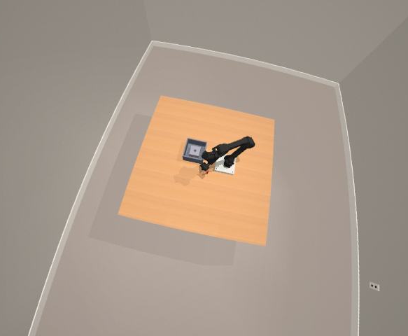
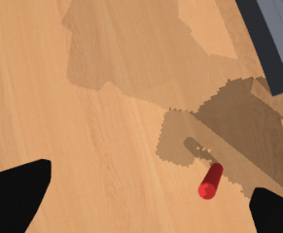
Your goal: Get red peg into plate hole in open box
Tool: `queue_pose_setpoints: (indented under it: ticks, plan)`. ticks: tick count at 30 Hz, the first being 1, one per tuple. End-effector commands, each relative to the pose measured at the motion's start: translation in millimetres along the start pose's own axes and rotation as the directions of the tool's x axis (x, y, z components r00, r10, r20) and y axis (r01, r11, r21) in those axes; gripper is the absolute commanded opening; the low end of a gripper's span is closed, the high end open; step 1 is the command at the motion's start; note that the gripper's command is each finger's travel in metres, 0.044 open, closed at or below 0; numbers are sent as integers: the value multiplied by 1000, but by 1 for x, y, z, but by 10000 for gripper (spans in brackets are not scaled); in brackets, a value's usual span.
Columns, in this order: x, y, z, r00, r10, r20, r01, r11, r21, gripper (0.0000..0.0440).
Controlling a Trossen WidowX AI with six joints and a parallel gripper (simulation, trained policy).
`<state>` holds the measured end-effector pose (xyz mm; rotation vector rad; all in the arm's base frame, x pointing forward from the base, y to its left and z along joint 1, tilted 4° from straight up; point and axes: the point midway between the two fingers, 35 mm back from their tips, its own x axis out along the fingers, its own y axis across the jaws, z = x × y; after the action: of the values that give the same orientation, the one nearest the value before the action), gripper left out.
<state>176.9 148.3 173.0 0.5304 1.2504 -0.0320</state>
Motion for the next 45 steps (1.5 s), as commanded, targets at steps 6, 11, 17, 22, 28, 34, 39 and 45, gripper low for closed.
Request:
queue_pose_setpoints:
  ticks: [6, 11, 17, 22, 28, 34, 39, 45]
  plan:
    - [26, -29, -19, 970, -216, -109, 230, 962, 145, 440]
    - [41, -36, -26, 945, -291, -149, 316, 929, 193, 440]
    - [60, -40, -31, 925, -337, -174, 370, 902, 223, 440]
    - [78, -42, -35, 917, -356, -180, 392, 890, 234, 440]
    - [102, -48, -38, 914, -367, -172, 400, 884, 241, 440]
    - [124, -56, -40, 913, -375, -163, 405, 882, 240, 433]
    - [138, -66, -45, 900, -399, -174, 431, 871, 235, 322]
    - [145, -75, -48, 877, -440, -193, 476, 848, 233, 165]
